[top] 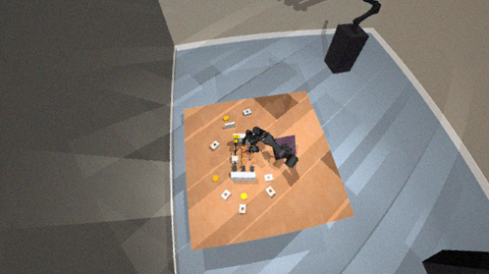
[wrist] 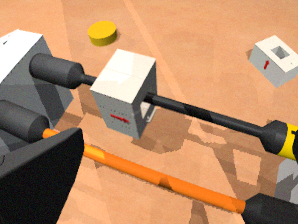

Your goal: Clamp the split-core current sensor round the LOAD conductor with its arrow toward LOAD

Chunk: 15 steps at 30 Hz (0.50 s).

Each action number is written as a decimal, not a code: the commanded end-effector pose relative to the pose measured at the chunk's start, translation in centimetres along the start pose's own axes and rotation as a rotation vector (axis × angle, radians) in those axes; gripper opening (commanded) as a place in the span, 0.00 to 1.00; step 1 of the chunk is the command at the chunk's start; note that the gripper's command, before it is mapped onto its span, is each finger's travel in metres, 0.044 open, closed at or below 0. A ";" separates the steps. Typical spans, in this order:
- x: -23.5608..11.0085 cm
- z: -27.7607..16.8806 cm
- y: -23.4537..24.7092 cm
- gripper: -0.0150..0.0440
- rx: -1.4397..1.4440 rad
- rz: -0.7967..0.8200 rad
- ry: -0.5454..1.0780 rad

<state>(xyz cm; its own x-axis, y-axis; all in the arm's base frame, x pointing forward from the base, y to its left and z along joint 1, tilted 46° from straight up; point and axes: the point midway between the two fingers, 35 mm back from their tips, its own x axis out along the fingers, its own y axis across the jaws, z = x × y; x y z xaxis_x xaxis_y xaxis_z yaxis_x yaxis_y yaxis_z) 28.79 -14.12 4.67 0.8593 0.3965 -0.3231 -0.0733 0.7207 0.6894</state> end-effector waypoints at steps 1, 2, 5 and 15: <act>-0.3 -0.4 0.3 1.00 -0.066 0.008 -0.016; -0.1 0.0 0.1 1.00 -0.014 0.001 -0.003; -0.1 0.0 0.1 1.00 -0.014 0.001 -0.003; -0.1 0.0 0.1 1.00 -0.014 0.001 -0.003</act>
<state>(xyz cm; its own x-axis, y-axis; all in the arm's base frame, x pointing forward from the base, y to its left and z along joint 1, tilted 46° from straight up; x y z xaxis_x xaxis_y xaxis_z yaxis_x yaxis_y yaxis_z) 28.70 -14.05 4.70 0.8613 0.3958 -0.3185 -0.0863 0.7318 0.6760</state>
